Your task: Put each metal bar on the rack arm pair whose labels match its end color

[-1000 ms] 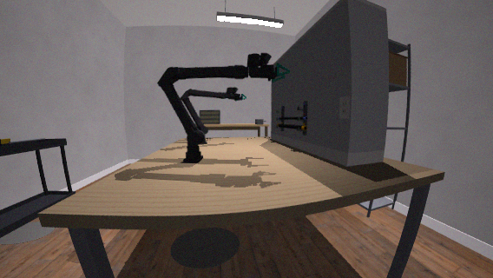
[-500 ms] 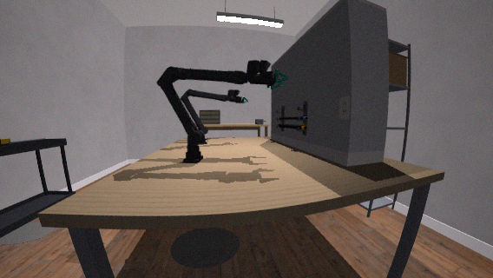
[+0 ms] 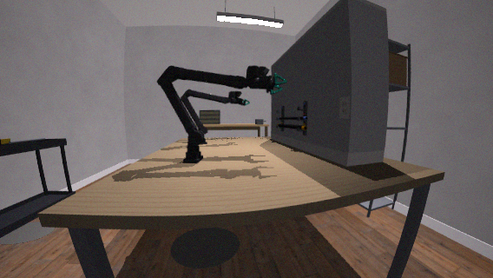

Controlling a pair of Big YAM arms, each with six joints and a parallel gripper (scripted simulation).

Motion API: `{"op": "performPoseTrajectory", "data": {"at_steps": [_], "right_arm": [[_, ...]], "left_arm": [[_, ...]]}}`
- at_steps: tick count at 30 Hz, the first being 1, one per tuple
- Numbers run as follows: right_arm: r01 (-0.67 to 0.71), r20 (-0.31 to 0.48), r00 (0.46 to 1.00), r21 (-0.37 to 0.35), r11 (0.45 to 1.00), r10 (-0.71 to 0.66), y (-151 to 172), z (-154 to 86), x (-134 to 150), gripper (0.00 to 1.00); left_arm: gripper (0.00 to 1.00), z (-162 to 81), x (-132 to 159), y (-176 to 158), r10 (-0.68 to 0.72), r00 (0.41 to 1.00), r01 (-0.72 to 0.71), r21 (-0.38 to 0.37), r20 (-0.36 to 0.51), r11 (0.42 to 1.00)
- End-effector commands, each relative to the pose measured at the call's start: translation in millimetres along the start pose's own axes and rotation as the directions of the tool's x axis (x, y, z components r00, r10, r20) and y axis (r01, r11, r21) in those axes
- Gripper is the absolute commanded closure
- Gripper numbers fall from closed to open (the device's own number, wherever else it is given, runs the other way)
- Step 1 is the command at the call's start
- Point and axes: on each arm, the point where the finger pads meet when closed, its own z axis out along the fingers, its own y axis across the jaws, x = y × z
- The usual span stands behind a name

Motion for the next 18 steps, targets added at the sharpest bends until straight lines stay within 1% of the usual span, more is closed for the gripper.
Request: {"op": "performPoseTrajectory", "data": {"at_steps": [1, 4, 6, 18], "right_arm": [[0.08, 0.035, 0.996, 0.0, 0.997, -0.08, 9, 4, -8, 0.0], [0.118, 0.038, 0.992, -0.002, 0.993, -0.118, 17, 4, -5, 0.0], [0.118, 0.038, 0.992, -0.002, 0.993, -0.118, 17, 4, -5, 0.0], [0.277, 0.053, 0.96, -0.007, 0.961, -0.276, 49, 6, 8, 0.0]], "left_arm": [[0.0, -2, -11, -15, 0.078, 0.995, -0.078, 0.007, 0.055, 0.997], [0.0, -3, -8, -26, 0.116, 0.991, -0.117, 0.013, 0.064, 0.993], [0.0, -3, -8, -26, 0.116, 0.991, -0.117, 0.013, 0.064, 0.993], [0.0, -7, 1, -73, 0.27, 0.957, -0.275, 0.036, 0.107, 0.961]]}}
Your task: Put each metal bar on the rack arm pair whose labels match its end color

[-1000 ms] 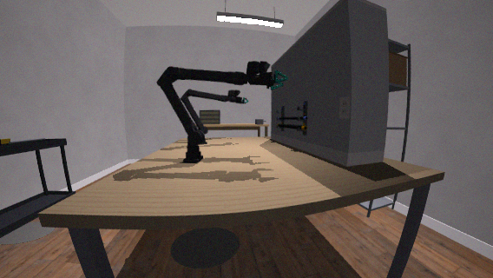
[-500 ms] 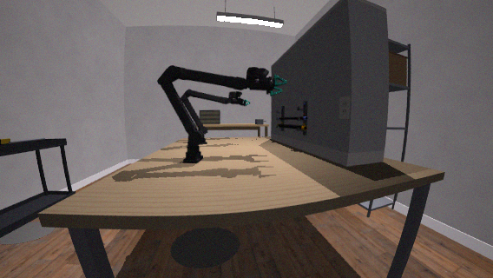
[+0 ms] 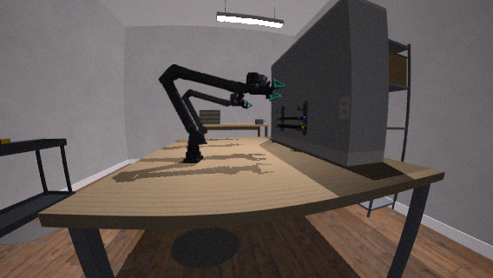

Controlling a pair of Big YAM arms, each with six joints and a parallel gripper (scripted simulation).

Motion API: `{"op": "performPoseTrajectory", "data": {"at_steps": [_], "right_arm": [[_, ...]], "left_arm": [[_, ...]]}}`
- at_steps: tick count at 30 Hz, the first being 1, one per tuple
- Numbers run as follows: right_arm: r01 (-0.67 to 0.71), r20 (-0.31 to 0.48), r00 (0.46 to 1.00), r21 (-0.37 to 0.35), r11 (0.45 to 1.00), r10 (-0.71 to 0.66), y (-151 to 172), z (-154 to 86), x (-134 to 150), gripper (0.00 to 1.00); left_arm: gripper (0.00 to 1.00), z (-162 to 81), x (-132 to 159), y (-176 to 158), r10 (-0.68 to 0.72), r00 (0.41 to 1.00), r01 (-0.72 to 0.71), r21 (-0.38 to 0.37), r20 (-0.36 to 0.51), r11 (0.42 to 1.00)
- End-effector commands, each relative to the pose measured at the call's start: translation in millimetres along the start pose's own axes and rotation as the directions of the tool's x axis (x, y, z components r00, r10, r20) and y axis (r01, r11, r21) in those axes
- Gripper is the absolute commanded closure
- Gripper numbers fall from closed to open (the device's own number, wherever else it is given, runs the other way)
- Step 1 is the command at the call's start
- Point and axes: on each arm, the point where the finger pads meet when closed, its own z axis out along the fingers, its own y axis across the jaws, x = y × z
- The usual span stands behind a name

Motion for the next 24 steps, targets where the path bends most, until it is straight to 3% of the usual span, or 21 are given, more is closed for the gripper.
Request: {"op": "performPoseTrajectory", "data": {"at_steps": [1, 24], "right_arm": [[0.08, 0.032, 0.996, 0.006, 0.997, -0.08, 8, 4, -9, 0.0], [0.334, 0.054, 0.941, -0.002, 0.943, -0.334, 61, 7, 1, 0.0]], "left_arm": [[0.0, -1, -11, -13, 0.078, 0.996, -0.078, -0.002, 0.048, 0.997], [0.0, -4, -13, -89, 0.327, 0.938, -0.333, 0.037, 0.115, 0.942]]}}
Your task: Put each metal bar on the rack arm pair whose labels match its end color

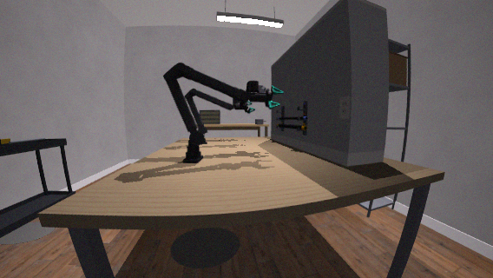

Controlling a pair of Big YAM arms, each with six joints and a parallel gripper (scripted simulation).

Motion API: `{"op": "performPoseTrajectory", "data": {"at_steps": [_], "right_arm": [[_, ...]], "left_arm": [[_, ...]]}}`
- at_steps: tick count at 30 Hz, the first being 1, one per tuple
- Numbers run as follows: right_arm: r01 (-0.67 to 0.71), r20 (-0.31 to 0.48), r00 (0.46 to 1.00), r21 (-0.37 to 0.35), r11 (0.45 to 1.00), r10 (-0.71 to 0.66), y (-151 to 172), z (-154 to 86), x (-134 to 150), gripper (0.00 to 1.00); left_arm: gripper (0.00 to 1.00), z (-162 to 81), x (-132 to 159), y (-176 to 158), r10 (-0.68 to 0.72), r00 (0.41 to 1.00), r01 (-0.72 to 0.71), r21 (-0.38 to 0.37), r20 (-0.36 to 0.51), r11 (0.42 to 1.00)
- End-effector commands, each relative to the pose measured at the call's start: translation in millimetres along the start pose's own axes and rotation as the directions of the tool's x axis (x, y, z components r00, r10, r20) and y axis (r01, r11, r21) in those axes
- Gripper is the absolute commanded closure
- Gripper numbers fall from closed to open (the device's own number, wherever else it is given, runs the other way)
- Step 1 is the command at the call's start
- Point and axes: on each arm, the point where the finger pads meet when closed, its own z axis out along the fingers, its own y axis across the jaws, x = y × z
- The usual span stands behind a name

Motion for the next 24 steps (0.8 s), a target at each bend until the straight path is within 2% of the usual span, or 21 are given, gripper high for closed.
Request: {"op": "performPoseTrajectory", "data": {"at_steps": [1, 15, 24], "right_arm": [[0.062, 0.031, 0.998, 0.022, 0.998, -0.063, 1, 3, -13, 0.0], [0.225, 0.042, 0.973, 0.015, 0.974, -0.226, 34, 6, -16, 0.0], [0.342, 0.051, 0.938, 0.012, 0.94, -0.342, 60, 8, -19, 0.0]], "left_arm": [[0.0, -1, -15, -4, 0.061, 0.997, -0.06, -0.021, 0.044, 0.998], [0.0, 1, -30, -49, 0.222, 0.972, -0.223, 0.007, 0.082, 0.975], [0.0, 2, -41, -84, 0.335, 0.936, -0.339, 0.023, 0.113, 0.94]]}}
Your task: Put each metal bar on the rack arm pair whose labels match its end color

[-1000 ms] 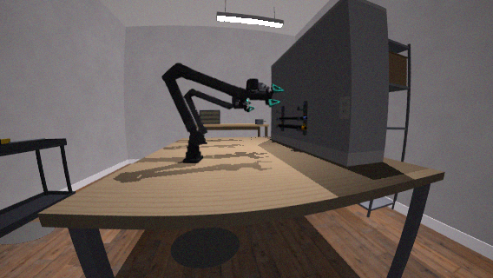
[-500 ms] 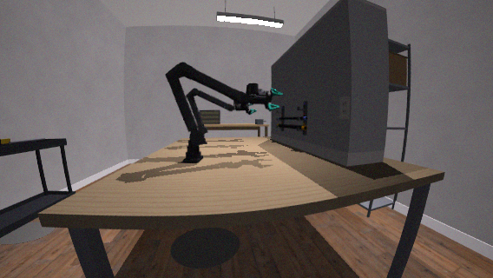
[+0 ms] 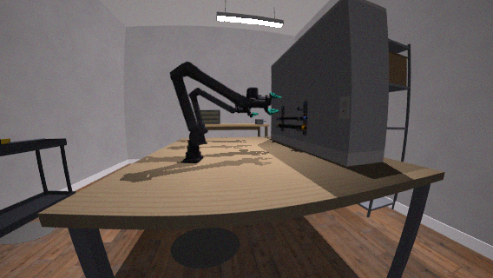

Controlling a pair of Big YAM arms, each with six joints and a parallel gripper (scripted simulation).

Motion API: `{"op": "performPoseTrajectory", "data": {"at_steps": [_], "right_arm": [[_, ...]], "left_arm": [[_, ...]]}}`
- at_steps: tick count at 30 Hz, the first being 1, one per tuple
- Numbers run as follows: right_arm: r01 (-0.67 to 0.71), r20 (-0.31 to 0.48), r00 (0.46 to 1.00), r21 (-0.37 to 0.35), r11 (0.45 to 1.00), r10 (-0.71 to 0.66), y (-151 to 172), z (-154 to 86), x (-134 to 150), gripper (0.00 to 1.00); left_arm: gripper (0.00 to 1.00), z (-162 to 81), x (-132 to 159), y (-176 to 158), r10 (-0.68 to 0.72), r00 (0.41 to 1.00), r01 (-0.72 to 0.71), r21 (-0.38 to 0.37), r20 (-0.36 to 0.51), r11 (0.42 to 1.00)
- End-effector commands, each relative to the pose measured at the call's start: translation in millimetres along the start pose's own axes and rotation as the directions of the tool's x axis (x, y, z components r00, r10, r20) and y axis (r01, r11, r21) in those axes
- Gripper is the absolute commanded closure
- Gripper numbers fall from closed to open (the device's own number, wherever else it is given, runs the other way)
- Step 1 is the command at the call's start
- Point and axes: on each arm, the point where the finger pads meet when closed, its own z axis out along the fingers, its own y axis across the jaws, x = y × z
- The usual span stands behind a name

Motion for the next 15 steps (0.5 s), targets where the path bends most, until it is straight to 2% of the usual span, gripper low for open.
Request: {"op": "performPoseTrajectory", "data": {"at_steps": [1, 15], "right_arm": [[0.071, 0.022, 0.997, 0.017, 0.997, -0.071, 4, 4, -13, 0.0], [0.227, 0.034, 0.973, 0.01, 0.974, -0.227, 36, 7, -26, 0.0]], "left_arm": [[0.0, 1, -19, -3, 0.066, 0.997, -0.066, -0.022, 0.038, 0.998], [0.0, 7, -46, -43, 0.22, 0.973, -0.221, 0.005, 0.075, 0.975]]}}
